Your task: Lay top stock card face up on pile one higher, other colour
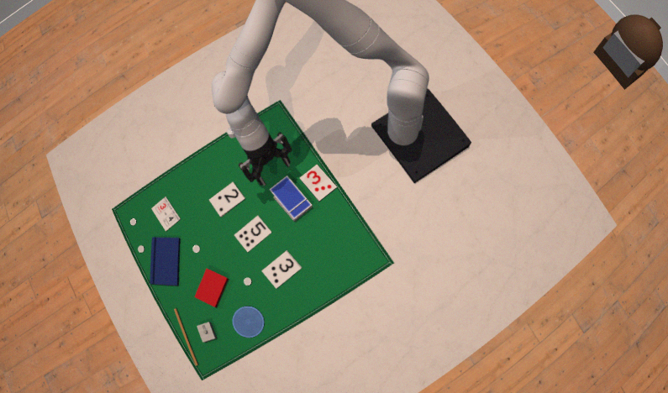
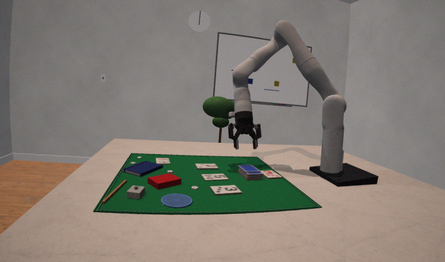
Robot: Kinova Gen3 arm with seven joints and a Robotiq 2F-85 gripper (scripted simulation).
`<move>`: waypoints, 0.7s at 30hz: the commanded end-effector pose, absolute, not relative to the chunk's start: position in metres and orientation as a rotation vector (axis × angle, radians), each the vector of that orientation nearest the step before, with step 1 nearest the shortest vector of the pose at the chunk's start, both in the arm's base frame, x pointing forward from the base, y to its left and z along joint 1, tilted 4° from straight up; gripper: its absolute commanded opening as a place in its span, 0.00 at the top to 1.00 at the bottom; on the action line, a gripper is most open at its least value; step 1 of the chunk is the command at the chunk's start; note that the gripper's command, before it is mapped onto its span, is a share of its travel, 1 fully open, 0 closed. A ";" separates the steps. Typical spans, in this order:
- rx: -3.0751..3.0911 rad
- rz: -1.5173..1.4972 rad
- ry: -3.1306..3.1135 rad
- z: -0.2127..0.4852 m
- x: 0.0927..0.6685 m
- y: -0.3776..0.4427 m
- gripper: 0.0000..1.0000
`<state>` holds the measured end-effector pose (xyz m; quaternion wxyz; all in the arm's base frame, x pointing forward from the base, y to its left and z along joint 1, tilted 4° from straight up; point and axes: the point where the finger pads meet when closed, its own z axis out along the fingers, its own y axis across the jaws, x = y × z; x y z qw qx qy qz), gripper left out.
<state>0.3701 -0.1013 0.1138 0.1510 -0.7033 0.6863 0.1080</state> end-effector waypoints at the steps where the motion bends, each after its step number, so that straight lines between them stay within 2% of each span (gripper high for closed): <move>1: -2.019 0.309 1.971 0.114 0.370 -0.102 0.15; 21: -2.019 0.309 1.971 0.091 0.372 -0.102 0.15</move>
